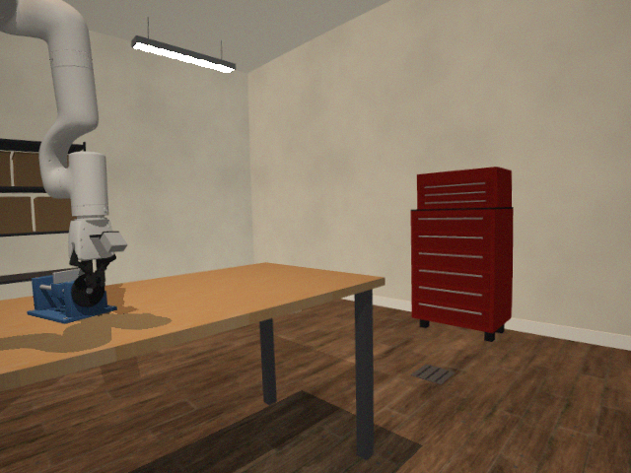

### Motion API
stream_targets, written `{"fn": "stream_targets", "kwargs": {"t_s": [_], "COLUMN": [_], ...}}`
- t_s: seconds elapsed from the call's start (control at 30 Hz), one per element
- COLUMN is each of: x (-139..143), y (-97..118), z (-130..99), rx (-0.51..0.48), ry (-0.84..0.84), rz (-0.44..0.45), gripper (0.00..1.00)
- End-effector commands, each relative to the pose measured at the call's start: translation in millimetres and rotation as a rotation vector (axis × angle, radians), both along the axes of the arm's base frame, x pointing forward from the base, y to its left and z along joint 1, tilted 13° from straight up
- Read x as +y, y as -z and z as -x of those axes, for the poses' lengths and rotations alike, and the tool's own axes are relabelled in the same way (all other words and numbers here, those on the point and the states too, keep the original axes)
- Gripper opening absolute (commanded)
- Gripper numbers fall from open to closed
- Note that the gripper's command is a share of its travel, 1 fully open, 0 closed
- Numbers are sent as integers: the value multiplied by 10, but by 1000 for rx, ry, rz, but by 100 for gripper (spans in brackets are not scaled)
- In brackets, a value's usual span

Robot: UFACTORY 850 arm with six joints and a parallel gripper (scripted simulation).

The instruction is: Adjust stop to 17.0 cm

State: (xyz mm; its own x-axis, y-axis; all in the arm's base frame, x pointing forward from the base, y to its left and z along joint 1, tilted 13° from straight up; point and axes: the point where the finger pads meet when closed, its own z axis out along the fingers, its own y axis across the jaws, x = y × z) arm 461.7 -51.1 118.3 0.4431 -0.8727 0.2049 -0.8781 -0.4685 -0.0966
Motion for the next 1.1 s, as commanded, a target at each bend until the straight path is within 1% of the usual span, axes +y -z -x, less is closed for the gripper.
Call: {"fn": "stream_targets", "kwargs": {"t_s": [0.0,0.13,0.2,0.4,0.7,1.07], "x": [81,117,117,112,77,31], "y": [23,142,142,271,407,505], "z": [-180,-304,-304,-352,-346,-298], "rx": [3,3,3,3,3,3], "ry": [-1,-1,-1,-1,-1,-1], "rz": [-5,-5,-5,-5,-5,-5], "gripper": [6,6,6,6,6,6]}}
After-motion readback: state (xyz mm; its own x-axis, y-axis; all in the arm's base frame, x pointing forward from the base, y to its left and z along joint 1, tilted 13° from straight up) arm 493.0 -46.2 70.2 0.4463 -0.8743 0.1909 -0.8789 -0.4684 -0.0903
